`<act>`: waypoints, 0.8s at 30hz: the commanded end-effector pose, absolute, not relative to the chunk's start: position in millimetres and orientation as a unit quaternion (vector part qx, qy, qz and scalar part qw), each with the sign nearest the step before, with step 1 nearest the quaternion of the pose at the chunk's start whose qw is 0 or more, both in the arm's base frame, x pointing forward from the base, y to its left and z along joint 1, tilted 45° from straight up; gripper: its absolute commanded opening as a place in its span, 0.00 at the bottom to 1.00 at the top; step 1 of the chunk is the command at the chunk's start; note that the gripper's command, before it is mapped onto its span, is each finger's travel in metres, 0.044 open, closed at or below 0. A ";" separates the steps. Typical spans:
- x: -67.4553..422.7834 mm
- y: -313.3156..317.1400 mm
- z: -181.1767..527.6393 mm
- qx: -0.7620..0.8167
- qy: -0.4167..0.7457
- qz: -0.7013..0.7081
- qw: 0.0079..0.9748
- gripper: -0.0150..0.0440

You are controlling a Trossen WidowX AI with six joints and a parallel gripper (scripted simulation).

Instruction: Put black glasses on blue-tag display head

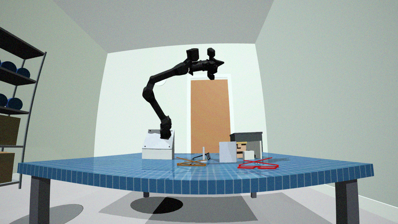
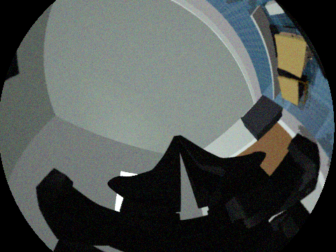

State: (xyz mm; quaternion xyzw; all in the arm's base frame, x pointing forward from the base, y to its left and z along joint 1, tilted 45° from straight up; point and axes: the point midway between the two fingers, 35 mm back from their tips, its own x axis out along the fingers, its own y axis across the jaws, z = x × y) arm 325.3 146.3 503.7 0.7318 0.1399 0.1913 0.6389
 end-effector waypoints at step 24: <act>302.5 -235.3 309.2 0.768 -0.194 -0.489 0.366 0.25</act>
